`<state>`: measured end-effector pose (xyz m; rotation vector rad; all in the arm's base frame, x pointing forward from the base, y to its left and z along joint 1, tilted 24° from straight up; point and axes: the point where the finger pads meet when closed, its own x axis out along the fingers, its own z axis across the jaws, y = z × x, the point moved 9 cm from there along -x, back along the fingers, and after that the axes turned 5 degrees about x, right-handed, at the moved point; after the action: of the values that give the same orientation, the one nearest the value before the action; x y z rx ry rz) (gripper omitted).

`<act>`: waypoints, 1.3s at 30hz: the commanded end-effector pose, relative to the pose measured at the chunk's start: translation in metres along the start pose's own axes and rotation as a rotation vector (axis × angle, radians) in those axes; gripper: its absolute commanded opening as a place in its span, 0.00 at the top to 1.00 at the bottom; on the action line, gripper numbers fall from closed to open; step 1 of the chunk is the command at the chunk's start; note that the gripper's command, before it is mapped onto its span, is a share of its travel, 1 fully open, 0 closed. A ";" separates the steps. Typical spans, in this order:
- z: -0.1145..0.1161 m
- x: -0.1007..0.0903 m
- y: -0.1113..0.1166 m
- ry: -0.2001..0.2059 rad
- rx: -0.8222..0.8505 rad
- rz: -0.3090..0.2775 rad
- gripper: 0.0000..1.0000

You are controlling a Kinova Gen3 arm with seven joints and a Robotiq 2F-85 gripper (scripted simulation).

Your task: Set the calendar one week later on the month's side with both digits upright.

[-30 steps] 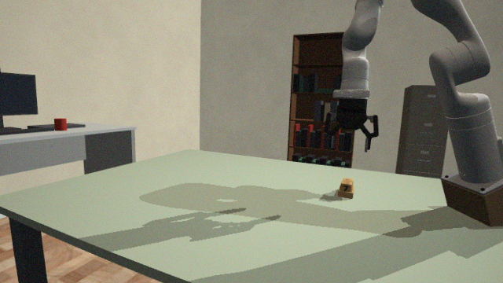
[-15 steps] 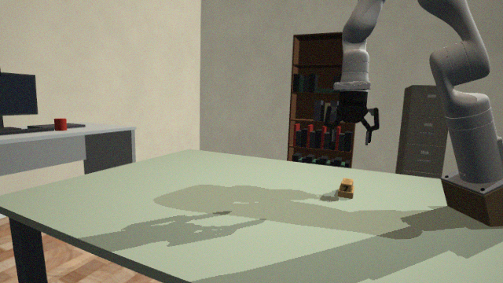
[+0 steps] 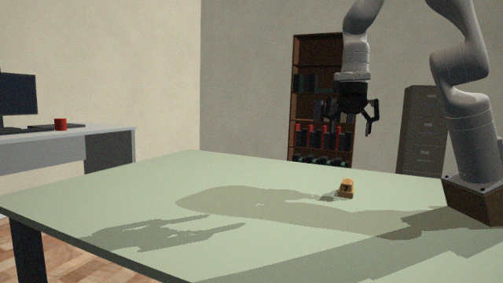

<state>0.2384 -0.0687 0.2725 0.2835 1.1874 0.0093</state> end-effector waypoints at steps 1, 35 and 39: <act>0.001 -0.006 -0.004 -0.008 0.025 0.002 0.00; 0.000 -0.013 -0.006 -0.007 0.032 0.001 0.00; 0.000 -0.013 -0.006 -0.007 0.032 0.001 0.00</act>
<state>0.2329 -0.0767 0.2816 0.3010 1.1799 -0.0072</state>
